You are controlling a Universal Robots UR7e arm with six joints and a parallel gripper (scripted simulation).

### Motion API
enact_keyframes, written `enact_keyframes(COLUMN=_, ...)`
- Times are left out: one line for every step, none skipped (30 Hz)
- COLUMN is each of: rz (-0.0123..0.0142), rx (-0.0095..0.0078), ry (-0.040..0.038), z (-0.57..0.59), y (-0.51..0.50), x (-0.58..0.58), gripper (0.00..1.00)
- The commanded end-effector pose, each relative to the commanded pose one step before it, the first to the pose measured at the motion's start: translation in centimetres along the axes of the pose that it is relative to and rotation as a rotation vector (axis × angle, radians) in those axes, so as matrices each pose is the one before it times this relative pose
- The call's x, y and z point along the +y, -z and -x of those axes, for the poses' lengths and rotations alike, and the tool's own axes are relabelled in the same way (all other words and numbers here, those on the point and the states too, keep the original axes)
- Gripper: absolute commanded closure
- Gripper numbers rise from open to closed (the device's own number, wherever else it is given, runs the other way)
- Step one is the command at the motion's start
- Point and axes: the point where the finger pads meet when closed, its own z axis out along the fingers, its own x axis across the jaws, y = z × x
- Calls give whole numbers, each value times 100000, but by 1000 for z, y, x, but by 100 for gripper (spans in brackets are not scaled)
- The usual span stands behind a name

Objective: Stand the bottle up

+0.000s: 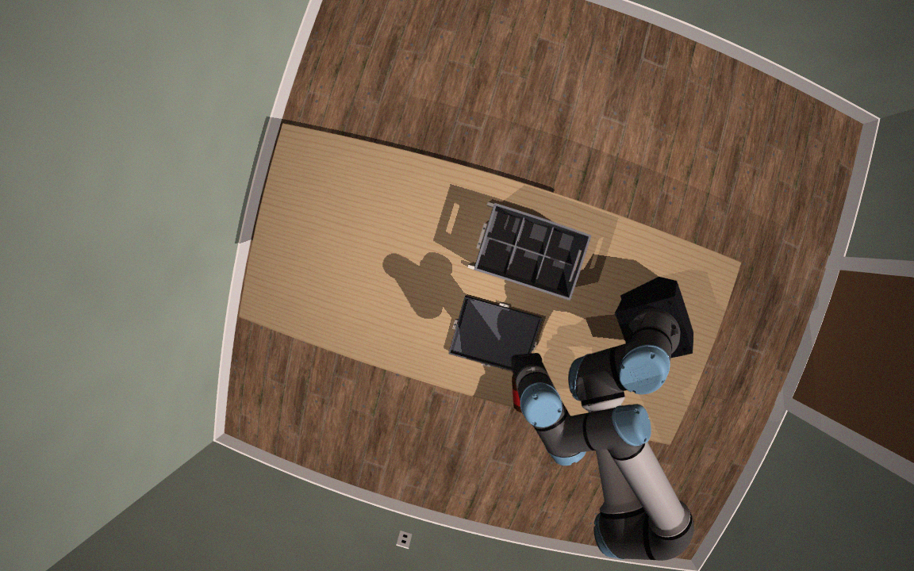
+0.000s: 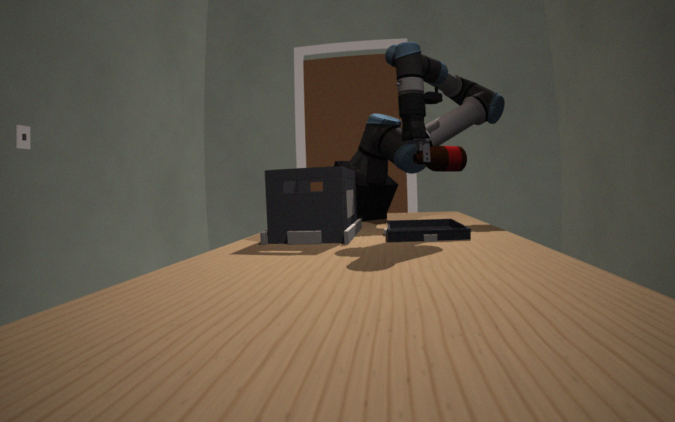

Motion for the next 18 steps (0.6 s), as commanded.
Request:
enact_keyframes(rz=34, rx=37, ry=45, z=-20, y=23, x=7, gripper=100)
enact_keyframes(rz=2, rx=-1, ry=0, z=0, y=0, x=0, gripper=100)
enact_keyframes(rz=12, rx=-4, ry=1, z=1, y=0, x=0, gripper=100)
enact_keyframes(rz=31, rx=-11, ry=2, z=2, y=-1, x=0, gripper=100)
enact_keyframes(rz=57, rx=-20, ry=4, z=3, y=-2, x=0, gripper=100)
enact_keyframes(rz=90, rx=-31, ry=6, z=5, y=-3, x=-1, gripper=100)
enact_keyframes(rz=0, rx=0, ry=0, z=0, y=0, x=0, gripper=100)
enact_keyframes(rz=0, rx=0, ry=0, z=0, y=0, x=0, gripper=100)
enact_keyframes(rz=128, rx=-43, ry=8, z=7, y=-5, x=-1, gripper=100)
enact_keyframes(rz=170, rx=-56, ry=10, z=9, y=-6, x=-1, gripper=100)
enact_keyframes(rz=215, rx=-69, ry=13, z=11, y=-8, x=-2, gripper=100)
enact_keyframes(rz=262, rx=-81, ry=15, z=13, y=-9, x=-2, gripper=100)
enact_keyframes(rz=311, rx=-93, ry=17, z=15, y=-10, x=-2, gripper=100)
enact_keyframes(rz=360, rx=-102, ry=19, z=16, y=-11, x=-2, gripper=100)
enact_keyframes(rz=408, rx=-109, ry=20, z=17, y=-12, x=-3, gripper=100)
enact_keyframes(rz=456, rx=-114, ry=21, z=18, y=-13, x=-3, gripper=100)
enact_keyframes(rz=502, rx=-115, ry=21, z=18, y=-13, x=-3, gripper=100)
enact_keyframes(rz=545, rx=-114, ry=21, z=18, y=-13, x=-3, gripper=100)
